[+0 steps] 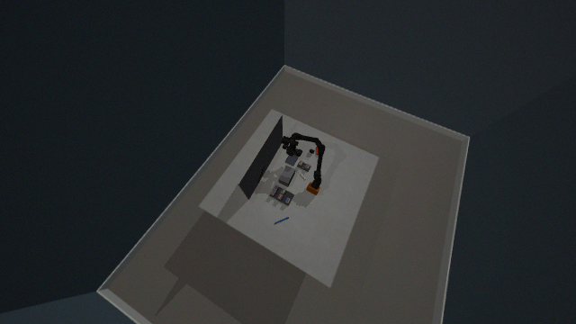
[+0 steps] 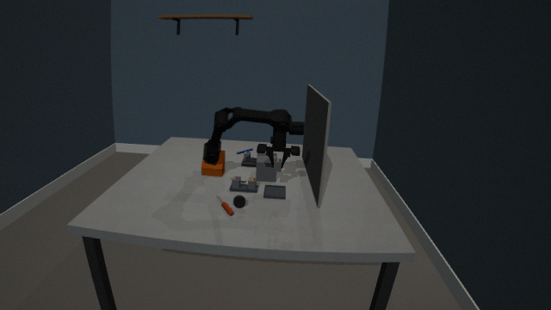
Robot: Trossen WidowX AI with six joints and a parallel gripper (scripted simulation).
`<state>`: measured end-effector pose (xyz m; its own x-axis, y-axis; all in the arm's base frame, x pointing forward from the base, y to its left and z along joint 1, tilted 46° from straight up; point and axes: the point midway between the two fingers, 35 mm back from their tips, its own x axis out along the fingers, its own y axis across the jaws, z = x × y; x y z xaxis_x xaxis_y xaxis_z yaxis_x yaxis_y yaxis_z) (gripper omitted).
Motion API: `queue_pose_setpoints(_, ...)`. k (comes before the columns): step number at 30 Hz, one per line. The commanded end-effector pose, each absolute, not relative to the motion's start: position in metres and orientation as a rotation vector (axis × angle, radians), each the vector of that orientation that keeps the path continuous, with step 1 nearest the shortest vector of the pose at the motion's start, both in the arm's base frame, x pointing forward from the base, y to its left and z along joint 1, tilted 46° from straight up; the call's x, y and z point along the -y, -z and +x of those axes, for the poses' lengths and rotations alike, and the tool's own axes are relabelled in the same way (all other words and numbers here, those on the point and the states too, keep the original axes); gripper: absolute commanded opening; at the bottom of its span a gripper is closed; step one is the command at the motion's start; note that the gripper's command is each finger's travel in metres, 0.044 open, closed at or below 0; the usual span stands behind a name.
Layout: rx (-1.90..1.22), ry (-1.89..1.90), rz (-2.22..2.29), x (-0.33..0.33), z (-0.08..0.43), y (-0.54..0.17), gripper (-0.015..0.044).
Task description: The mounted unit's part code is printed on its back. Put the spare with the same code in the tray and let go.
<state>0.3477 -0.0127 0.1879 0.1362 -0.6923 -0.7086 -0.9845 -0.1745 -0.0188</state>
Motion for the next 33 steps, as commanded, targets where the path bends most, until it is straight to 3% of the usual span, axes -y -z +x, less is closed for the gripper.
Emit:
queue_pose_setpoints(1, -1.604, -0.786, -1.940, 0.015, 0.349, -0.186, 0.0000)
queue_pose_setpoints(33, -1.602, -0.786, -1.939, 0.032, 0.354, -0.168, 0.0000)
